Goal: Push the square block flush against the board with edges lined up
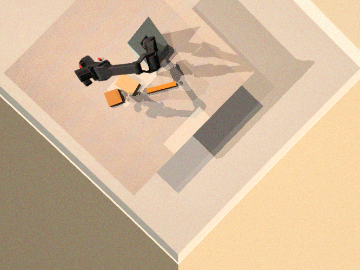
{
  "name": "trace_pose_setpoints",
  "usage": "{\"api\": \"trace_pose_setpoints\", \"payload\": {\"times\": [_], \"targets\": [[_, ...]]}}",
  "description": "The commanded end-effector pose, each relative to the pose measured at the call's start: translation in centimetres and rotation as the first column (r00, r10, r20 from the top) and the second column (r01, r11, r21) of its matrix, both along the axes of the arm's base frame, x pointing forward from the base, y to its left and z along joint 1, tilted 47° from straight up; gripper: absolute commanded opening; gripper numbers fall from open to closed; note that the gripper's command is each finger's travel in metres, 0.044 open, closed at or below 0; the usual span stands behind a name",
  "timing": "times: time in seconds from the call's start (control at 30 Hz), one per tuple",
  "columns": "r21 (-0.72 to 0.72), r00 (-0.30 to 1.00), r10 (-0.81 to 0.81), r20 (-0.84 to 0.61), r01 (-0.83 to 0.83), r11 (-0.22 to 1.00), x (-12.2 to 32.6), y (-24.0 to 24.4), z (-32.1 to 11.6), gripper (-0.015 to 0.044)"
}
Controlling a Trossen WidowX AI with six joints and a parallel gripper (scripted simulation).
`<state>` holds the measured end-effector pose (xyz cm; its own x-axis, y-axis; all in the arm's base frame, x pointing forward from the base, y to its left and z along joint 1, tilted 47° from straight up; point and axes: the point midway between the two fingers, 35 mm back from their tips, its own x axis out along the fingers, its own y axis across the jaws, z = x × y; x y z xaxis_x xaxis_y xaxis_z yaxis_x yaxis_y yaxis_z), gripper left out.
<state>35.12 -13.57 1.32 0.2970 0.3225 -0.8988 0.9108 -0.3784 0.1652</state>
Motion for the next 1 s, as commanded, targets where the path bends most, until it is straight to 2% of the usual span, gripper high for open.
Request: {"api": "trace_pose_setpoints", "payload": {"times": [0.0,0.5,0.7,0.83,0.97], "targets": [[0.076,0.994,0.111,-0.015,-0.109,0.991,-0.7,2.0,-2.6,0.0],[0.341,0.894,0.438,0.1,-0.444,0.829,-4.5,9.5,-10.4,0.0],[0.351,0.888,0.446,0.109,-0.454,0.819,-4.7,10.0,-10.9,0.0],[0.353,0.888,0.446,0.11,-0.454,0.818,-4.5,13.6,-14.2,0.0],[0.354,0.888,0.446,0.111,-0.455,0.817,-4.5,13.9,-14.4,0.0]]}}
